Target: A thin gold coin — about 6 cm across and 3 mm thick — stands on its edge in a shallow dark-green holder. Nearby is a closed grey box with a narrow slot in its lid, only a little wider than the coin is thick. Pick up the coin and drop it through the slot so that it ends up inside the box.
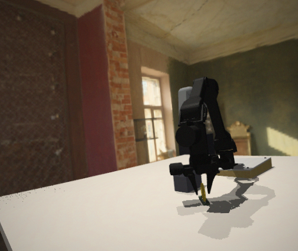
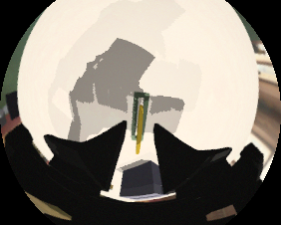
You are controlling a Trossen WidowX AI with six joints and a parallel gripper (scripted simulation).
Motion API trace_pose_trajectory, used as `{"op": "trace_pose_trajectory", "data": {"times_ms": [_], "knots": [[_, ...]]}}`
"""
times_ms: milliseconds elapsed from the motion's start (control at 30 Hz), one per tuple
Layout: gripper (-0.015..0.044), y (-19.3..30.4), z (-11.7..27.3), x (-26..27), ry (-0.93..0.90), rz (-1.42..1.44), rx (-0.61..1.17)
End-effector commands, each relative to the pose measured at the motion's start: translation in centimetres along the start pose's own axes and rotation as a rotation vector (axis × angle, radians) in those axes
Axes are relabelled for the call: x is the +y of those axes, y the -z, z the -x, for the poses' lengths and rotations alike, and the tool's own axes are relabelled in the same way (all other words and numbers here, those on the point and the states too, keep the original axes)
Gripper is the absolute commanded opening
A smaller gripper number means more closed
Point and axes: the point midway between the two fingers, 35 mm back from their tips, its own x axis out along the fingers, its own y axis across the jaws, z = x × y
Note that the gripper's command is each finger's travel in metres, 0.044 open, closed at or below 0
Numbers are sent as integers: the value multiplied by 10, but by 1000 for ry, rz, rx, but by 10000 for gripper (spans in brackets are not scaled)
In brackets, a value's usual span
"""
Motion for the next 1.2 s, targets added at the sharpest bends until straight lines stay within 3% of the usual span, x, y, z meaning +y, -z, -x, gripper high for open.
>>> {"op": "trace_pose_trajectory", "data": {"times_ms": [0, 133, 333, 733, 1167], "knots": [[161, 2, -9, 1, -5, 4, 7], [161, 2, -13, 1, -5, 4, 7], [3, 2, -13, 1, -5, 4, 7], [0, 2, -11, 1, -5, 4, 7], [0, -1, 21, 0, -5, 3, 7]]}}
